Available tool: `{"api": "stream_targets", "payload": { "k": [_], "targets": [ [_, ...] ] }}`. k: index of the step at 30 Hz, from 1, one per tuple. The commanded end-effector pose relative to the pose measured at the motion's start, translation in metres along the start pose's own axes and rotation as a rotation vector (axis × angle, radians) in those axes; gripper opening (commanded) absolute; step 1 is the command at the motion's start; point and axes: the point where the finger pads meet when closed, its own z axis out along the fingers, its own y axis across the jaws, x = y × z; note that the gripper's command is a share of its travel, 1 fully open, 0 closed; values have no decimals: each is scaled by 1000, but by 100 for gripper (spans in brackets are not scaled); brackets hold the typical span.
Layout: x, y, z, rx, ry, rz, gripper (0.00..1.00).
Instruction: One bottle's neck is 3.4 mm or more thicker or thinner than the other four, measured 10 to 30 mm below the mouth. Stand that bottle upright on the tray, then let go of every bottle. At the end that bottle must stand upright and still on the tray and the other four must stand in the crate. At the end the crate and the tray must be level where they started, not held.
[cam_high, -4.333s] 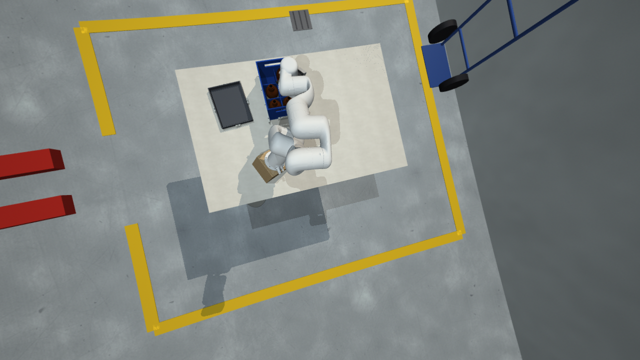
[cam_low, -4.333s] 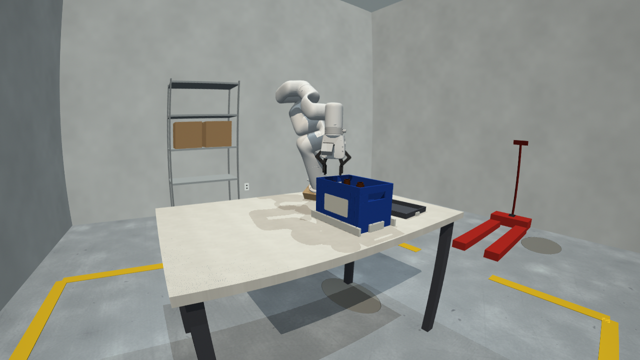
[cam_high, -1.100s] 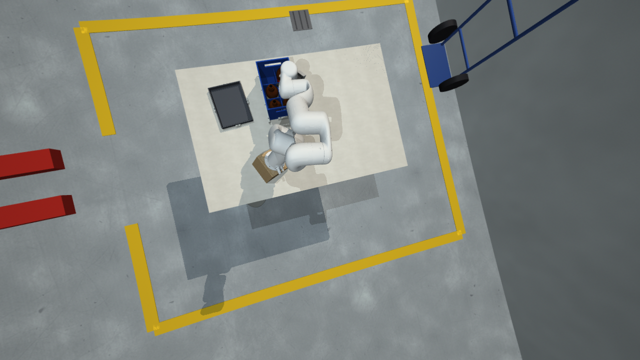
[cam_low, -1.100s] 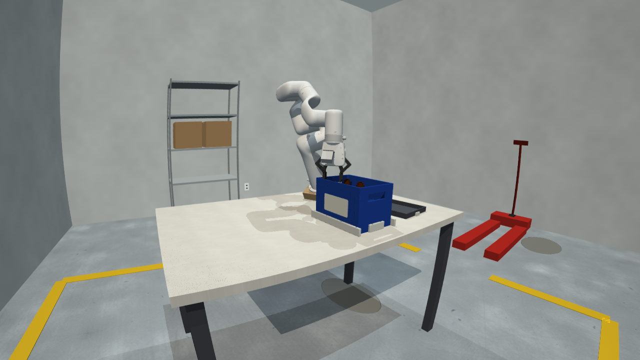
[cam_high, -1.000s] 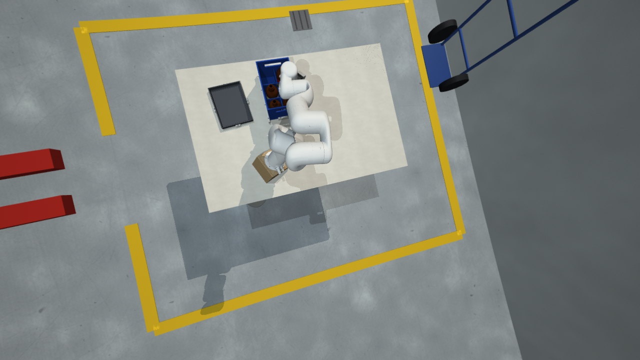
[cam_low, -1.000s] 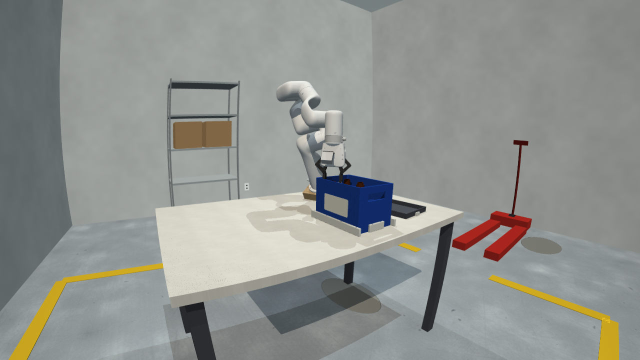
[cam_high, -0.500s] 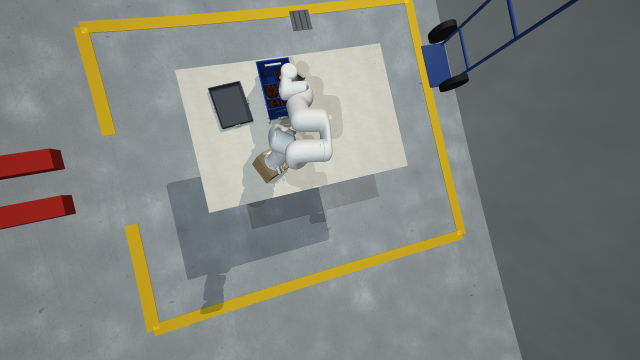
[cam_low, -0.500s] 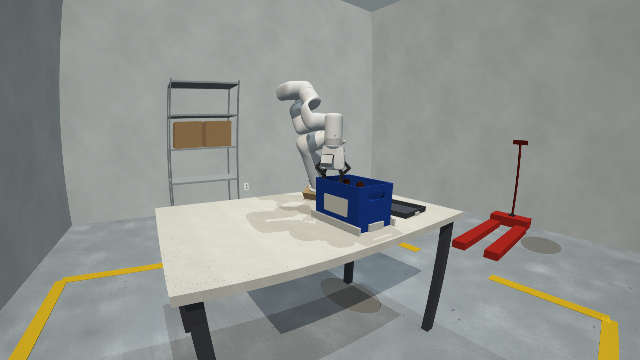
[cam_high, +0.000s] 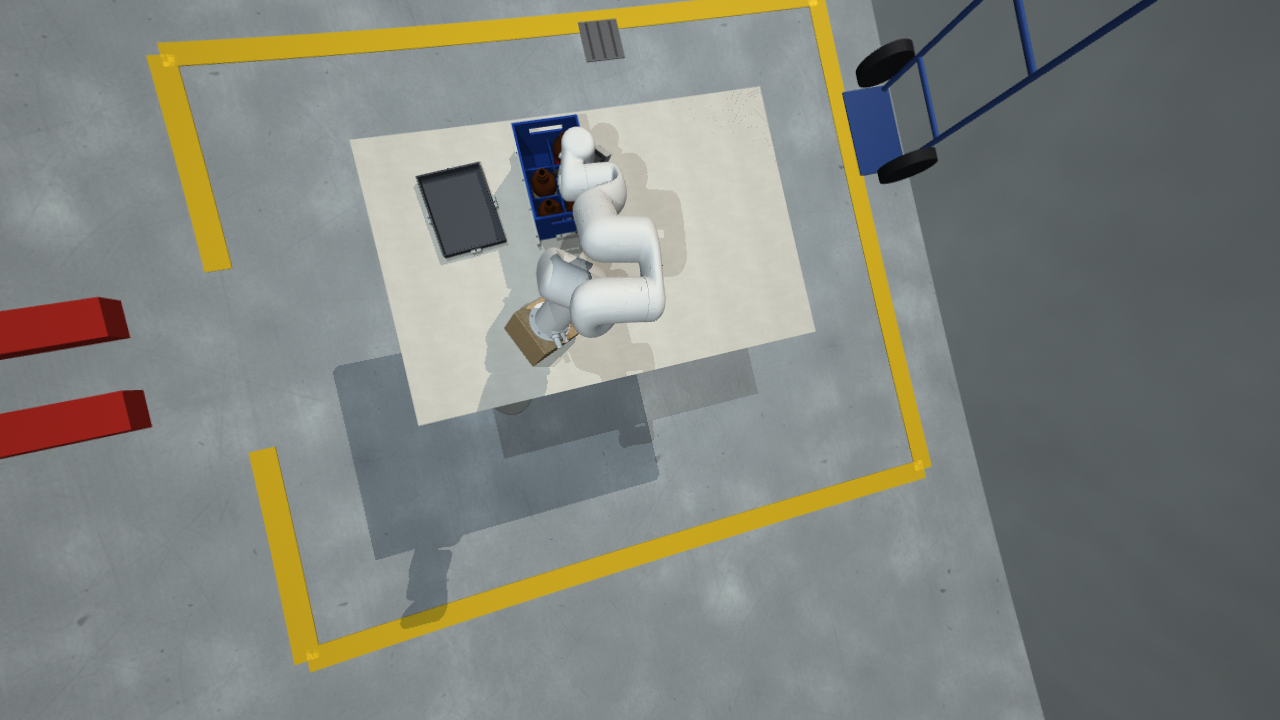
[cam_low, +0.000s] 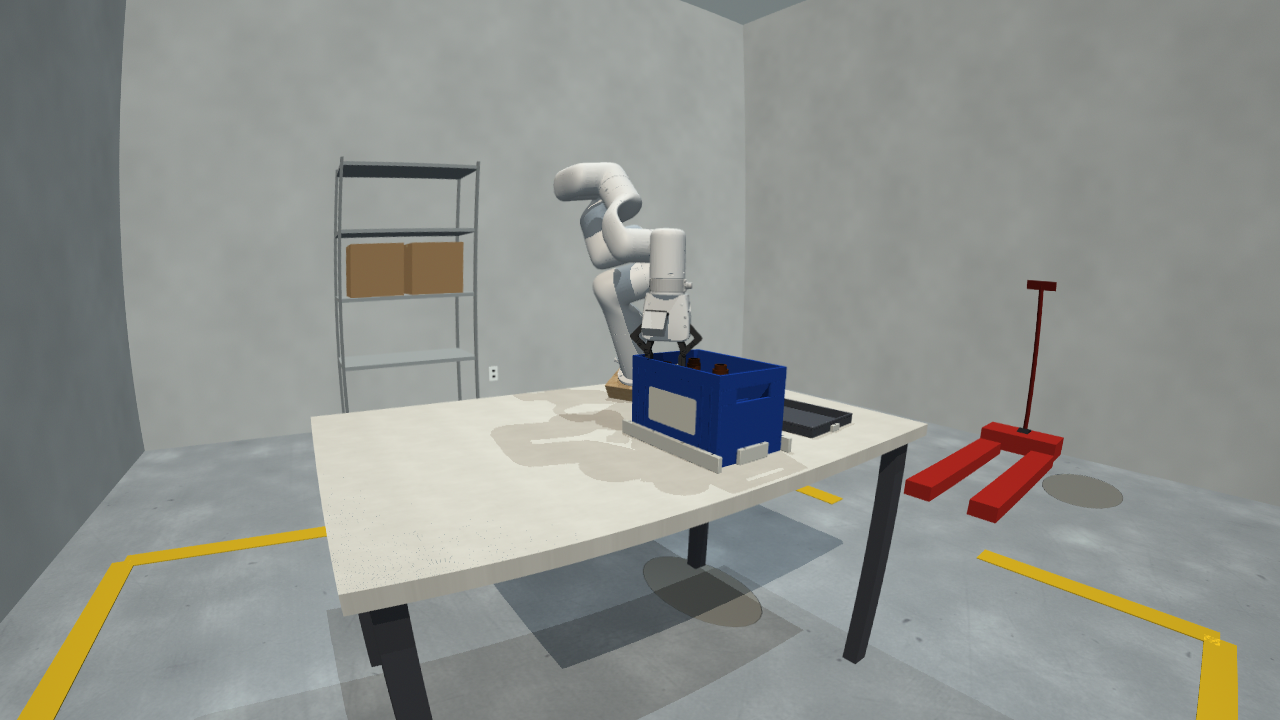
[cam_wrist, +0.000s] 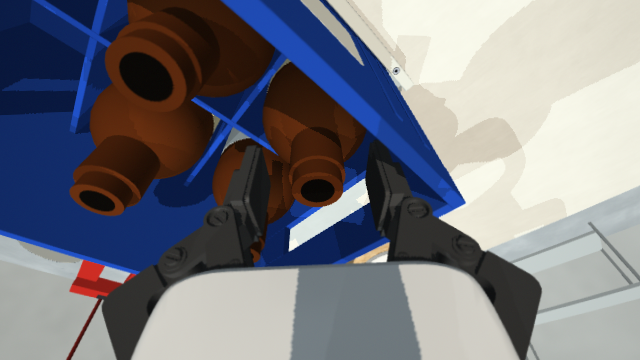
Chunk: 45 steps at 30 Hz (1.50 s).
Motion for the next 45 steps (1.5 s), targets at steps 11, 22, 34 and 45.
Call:
{"api": "stream_targets", "payload": {
  "k": [11,22,34,45],
  "targets": [
    [1,-1,-1,2,3,0,0],
    [1,-1,-1,2,3,0,0],
    [1,-1,-1,2,3,0,0],
    [1,-1,-1,2,3,0,0]
  ]
}}
